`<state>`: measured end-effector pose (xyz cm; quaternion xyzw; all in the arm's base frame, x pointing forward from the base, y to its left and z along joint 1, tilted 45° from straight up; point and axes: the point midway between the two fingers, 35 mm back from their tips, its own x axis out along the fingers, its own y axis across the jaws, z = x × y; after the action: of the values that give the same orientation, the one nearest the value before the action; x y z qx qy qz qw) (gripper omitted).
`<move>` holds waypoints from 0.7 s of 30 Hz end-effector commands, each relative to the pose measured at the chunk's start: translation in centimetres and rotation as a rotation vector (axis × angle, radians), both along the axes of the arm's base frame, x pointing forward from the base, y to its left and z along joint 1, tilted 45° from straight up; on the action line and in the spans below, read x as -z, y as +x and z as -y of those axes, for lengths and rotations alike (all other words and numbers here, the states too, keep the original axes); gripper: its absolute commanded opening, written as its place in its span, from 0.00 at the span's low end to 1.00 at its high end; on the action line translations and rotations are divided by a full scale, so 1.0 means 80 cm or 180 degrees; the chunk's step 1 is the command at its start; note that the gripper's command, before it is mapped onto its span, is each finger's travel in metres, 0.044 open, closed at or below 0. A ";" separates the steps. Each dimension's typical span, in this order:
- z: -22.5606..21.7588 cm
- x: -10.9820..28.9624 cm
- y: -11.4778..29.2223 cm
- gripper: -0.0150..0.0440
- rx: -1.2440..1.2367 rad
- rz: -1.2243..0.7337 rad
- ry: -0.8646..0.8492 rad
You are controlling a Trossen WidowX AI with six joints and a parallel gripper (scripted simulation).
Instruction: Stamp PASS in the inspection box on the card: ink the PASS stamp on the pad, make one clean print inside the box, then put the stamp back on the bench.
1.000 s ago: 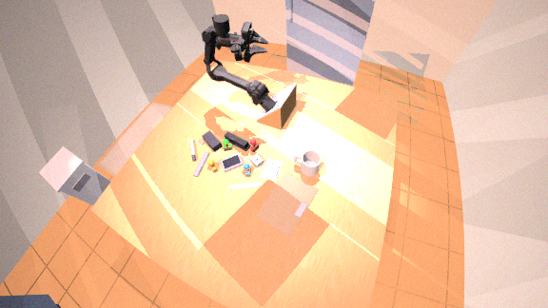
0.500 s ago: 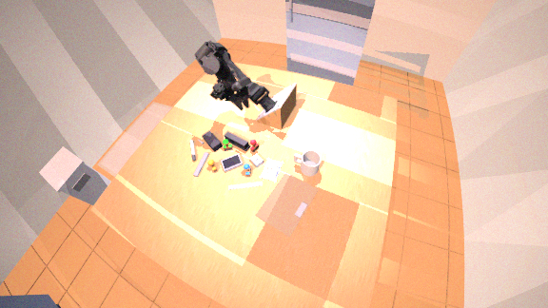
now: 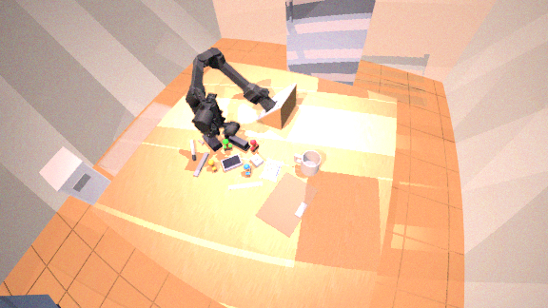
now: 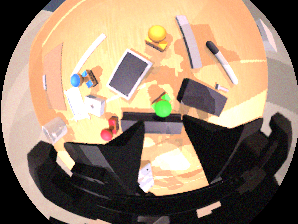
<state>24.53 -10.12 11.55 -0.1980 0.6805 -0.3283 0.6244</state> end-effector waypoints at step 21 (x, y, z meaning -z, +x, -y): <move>0.030 0.026 -0.005 0.64 -0.0033 -0.0050 -0.0035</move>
<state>24.30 -12.14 9.88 -0.2048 0.6805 -0.3264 0.6232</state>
